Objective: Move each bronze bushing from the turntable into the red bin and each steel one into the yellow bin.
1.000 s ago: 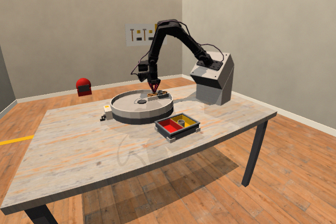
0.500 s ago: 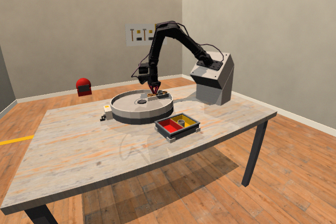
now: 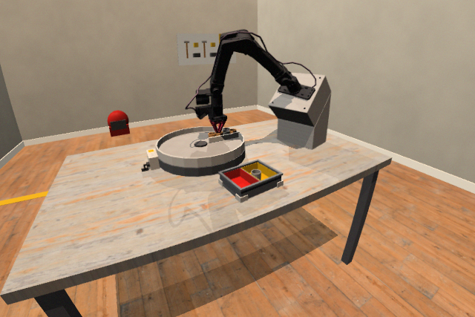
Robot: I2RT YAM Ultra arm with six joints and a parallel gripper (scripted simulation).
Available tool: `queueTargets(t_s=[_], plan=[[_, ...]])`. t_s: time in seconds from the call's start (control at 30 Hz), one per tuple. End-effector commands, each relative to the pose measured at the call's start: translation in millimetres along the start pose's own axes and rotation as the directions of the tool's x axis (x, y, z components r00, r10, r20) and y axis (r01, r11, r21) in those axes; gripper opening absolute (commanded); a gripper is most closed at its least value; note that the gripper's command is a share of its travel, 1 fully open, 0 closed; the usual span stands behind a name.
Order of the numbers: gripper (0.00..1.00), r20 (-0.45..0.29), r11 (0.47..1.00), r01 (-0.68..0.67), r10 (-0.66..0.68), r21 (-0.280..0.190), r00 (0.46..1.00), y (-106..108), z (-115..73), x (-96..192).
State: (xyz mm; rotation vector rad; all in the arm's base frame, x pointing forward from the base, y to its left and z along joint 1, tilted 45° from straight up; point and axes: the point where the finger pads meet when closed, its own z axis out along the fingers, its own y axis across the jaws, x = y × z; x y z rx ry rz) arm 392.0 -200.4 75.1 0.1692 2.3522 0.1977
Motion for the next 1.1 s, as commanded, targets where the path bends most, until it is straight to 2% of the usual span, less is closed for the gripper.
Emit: queueTargets(t_s=[0.0,0.9,1.07], plan=[[0.14,0.017,1.000,0.005,-0.005,0.017,1.000,-5.2,-2.2,-8.4],[0.14,0.015,1.000,0.006,-0.006,0.016,1.000,-5.4,2.1,-8.1],[0.14,0.027,1.000,0.009,-0.009,0.023,1.000,-6.4,-3.7,-12.5]])
